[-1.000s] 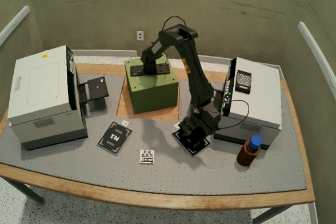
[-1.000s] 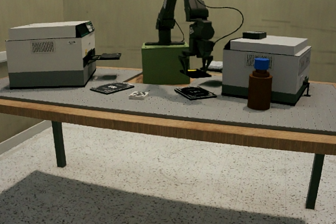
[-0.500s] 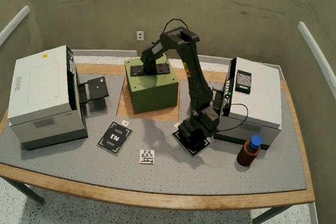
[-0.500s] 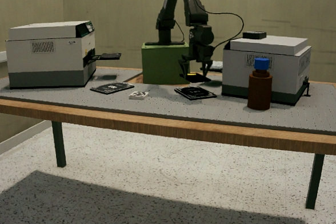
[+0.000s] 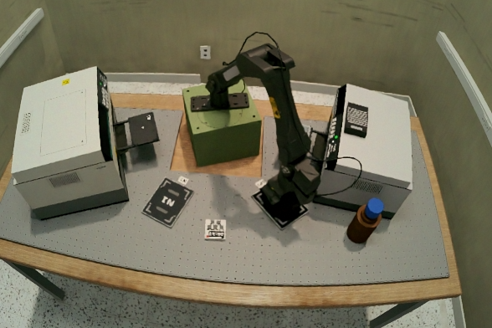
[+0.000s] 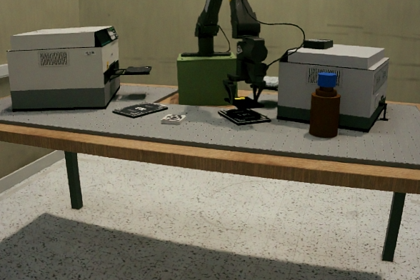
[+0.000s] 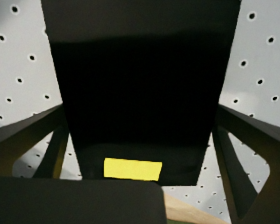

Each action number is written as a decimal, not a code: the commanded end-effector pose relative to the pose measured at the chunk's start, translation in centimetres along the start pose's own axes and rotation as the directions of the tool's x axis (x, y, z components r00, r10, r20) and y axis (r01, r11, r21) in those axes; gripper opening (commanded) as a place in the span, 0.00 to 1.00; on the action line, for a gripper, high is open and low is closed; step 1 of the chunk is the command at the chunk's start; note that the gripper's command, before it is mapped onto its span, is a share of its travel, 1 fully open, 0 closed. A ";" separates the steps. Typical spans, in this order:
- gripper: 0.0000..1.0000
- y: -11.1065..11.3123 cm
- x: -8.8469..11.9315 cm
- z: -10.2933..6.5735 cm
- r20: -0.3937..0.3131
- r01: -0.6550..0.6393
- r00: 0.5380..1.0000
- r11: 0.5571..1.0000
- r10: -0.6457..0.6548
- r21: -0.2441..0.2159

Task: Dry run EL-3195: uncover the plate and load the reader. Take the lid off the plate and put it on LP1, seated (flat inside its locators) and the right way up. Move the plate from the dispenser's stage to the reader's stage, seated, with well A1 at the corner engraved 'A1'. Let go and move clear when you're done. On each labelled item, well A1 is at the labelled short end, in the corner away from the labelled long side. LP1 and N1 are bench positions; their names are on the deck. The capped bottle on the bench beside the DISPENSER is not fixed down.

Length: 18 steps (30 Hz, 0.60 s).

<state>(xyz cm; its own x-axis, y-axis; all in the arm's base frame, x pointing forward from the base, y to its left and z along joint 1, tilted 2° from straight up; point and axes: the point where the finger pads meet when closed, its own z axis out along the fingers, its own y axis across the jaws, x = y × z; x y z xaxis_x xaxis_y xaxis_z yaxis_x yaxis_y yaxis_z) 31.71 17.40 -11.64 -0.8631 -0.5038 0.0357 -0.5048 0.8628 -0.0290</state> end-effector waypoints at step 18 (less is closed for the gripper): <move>0.85 -0.3 -2.0 1.7 0.054 -0.005 0.999 1.000 0.005 -0.007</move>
<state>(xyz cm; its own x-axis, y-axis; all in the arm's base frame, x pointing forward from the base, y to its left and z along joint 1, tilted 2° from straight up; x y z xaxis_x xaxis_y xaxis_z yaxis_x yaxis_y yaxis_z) 31.84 17.41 -13.62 -0.8630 -0.5042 0.0317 -0.5050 0.8626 -0.0290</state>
